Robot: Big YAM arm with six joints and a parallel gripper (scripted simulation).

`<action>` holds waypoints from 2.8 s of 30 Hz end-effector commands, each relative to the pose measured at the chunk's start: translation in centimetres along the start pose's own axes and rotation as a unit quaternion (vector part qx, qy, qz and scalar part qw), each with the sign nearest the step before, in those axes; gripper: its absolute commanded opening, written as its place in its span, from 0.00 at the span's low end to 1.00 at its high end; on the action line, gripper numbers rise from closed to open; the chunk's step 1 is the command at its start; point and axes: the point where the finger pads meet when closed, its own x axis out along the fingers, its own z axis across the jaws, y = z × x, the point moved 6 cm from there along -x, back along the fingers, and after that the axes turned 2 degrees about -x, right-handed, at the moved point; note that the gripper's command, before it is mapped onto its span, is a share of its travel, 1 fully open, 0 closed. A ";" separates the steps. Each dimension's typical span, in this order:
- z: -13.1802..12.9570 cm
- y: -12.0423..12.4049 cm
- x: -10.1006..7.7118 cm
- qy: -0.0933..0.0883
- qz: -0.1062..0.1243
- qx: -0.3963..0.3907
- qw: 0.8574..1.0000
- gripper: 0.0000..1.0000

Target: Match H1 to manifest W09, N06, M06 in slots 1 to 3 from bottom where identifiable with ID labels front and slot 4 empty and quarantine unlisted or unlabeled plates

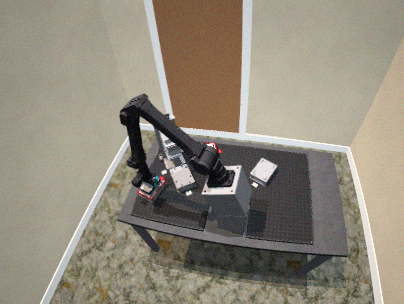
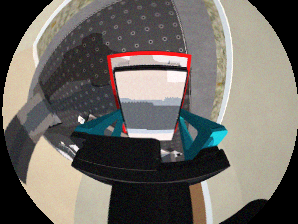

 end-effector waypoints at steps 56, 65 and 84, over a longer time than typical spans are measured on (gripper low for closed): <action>-0.9 -0.1 -1.8 0.010 -0.001 -0.001 1.000 1.00; -0.8 0.3 -4.2 0.011 0.001 0.000 1.000 1.00; -0.4 -0.3 -8.7 0.011 -0.001 -0.001 1.000 1.00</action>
